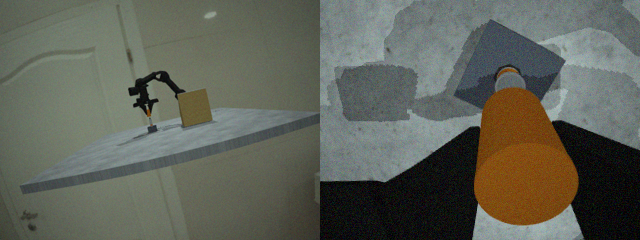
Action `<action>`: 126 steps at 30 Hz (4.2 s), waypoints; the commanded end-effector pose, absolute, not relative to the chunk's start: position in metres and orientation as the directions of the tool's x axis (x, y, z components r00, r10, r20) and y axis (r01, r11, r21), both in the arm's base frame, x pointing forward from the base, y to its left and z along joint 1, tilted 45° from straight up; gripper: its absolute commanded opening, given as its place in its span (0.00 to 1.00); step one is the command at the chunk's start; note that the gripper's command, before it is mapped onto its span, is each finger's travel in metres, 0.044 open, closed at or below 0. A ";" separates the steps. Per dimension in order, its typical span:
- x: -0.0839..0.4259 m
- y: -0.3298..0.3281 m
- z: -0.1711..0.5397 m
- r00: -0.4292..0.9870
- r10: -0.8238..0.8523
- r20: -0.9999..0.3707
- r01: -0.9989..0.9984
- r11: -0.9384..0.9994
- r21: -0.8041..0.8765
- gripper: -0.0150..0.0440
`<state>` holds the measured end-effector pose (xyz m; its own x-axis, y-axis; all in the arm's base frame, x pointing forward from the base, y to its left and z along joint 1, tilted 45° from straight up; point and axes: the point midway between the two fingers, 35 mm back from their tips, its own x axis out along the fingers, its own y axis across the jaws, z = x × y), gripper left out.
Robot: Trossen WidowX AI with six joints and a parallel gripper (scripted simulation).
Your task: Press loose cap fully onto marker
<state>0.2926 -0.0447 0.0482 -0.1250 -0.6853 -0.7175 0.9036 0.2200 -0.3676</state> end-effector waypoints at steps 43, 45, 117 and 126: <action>0.285 -0.080 0.013 -0.129 -0.687 -0.715 0.902 0.217 -0.372 0.52; 0.285 -0.080 0.013 -0.129 -0.687 -0.715 0.902 0.217 -0.372 0.61; 0.286 -0.061 0.030 -0.128 -0.689 -0.713 0.125 0.702 -0.701 0.25; 0.295 -0.040 0.049 -0.113 -0.686 -0.719 0.126 0.707 -0.695 0.25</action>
